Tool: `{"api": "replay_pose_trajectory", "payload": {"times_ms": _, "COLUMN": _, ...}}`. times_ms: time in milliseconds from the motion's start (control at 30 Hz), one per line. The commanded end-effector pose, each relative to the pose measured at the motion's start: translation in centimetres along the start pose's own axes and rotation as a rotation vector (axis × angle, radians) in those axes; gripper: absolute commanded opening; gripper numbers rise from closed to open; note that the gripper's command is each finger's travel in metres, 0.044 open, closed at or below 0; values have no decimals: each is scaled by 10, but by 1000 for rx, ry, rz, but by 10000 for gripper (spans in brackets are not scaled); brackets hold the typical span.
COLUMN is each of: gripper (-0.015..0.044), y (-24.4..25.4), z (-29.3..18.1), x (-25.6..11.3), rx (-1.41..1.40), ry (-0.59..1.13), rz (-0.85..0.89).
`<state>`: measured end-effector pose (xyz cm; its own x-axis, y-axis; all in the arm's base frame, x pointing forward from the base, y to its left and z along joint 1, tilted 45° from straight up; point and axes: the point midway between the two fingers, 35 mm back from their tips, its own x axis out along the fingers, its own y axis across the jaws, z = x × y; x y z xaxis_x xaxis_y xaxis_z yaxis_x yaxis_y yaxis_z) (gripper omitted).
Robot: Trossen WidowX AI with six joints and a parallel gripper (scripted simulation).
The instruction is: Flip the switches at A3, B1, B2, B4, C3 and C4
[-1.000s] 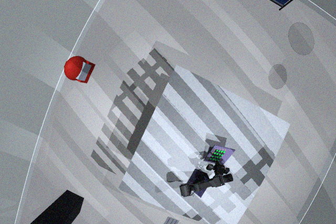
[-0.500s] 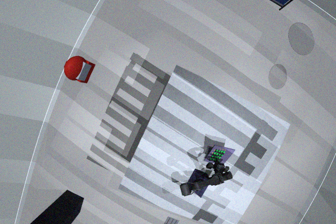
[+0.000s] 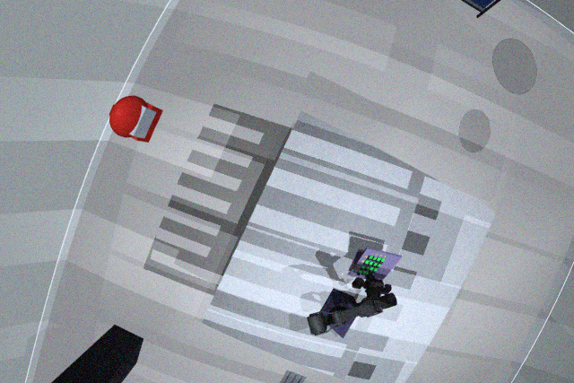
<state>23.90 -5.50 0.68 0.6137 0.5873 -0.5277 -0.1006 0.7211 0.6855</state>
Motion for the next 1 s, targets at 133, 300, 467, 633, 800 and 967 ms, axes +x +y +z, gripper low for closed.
{"api": "replay_pose_trajectory", "payload": {"times_ms": 133, "gripper": 0, "y": 0, "z": 0, "x": 1, "rx": 4, "ry": -1, "rz": 2}}
{"api": "replay_pose_trajectory", "payload": {"times_ms": 300, "gripper": 0, "y": 0, "z": 0, "x": 2, "rx": 4, "ry": -1, "rz": 2}}
{"api": "replay_pose_trajectory", "payload": {"times_ms": 467, "gripper": 0, "y": 0, "z": 0, "x": 2, "rx": 4, "ry": -1, "rz": 2}}
{"api": "replay_pose_trajectory", "payload": {"times_ms": 633, "gripper": 0, "y": 0, "z": 0, "x": 3, "rx": 4, "ry": -1, "rz": 2}}
{"api": "replay_pose_trajectory", "payload": {"times_ms": 800, "gripper": 0, "y": 0, "z": 0, "x": 4, "rx": 4, "ry": -1, "rz": 2}}
{"api": "replay_pose_trajectory", "payload": {"times_ms": 967, "gripper": 0, "y": 0, "z": 0, "x": 4, "rx": 4, "ry": -1, "rz": 2}}
